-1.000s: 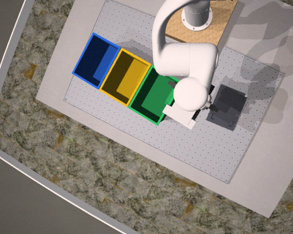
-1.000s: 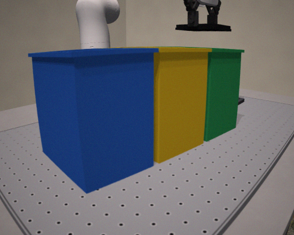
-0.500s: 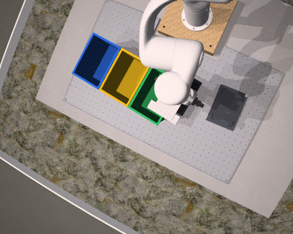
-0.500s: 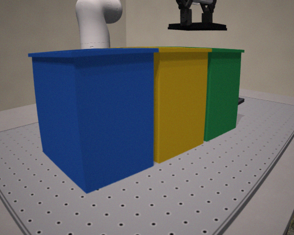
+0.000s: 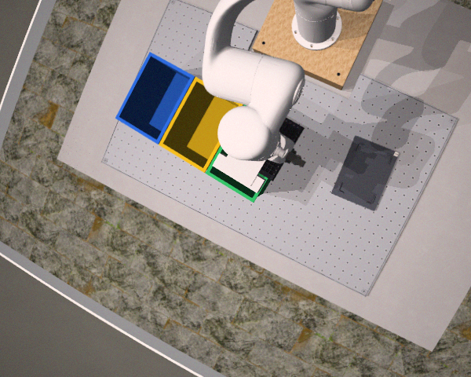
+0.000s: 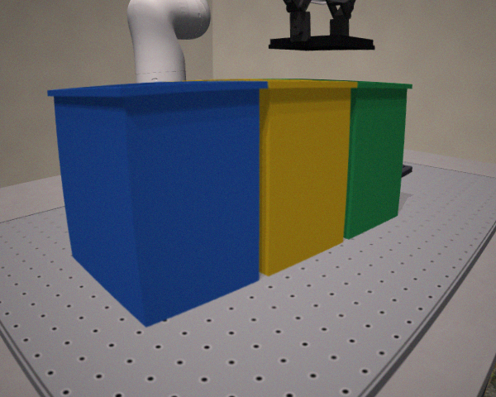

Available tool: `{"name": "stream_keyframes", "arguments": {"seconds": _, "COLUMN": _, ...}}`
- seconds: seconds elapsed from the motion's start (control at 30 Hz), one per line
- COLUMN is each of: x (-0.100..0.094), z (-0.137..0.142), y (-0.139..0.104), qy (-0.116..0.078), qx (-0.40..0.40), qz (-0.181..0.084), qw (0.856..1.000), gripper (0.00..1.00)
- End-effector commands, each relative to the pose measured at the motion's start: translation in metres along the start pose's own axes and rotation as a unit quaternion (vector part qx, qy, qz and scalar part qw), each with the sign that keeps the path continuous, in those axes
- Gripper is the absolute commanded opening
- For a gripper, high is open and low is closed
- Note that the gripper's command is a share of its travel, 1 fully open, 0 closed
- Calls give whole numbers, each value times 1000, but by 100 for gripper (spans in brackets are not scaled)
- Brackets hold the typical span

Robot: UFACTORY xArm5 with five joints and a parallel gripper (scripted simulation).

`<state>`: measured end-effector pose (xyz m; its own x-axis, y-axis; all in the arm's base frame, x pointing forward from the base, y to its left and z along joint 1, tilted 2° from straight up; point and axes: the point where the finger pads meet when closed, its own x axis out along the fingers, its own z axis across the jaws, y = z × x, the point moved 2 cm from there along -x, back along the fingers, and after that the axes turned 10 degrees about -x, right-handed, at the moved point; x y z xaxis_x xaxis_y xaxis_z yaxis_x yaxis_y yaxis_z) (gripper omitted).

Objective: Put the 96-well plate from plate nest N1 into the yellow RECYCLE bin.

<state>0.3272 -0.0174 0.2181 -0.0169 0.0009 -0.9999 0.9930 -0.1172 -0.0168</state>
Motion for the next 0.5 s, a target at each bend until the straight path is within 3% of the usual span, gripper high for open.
{"name": "stream_keyframes", "arguments": {"seconds": 0.0, "x": -1, "z": 16, "y": 2, "qy": 0, "qx": 0, "qz": 2, "qw": 1000, "gripper": 0}}
{"name": "stream_keyframes", "arguments": {"seconds": 0.47, "x": -1, "z": 56, "y": 5, "qy": 1, "qx": 0, "qz": 4, "qw": 1000, "gripper": 0}}
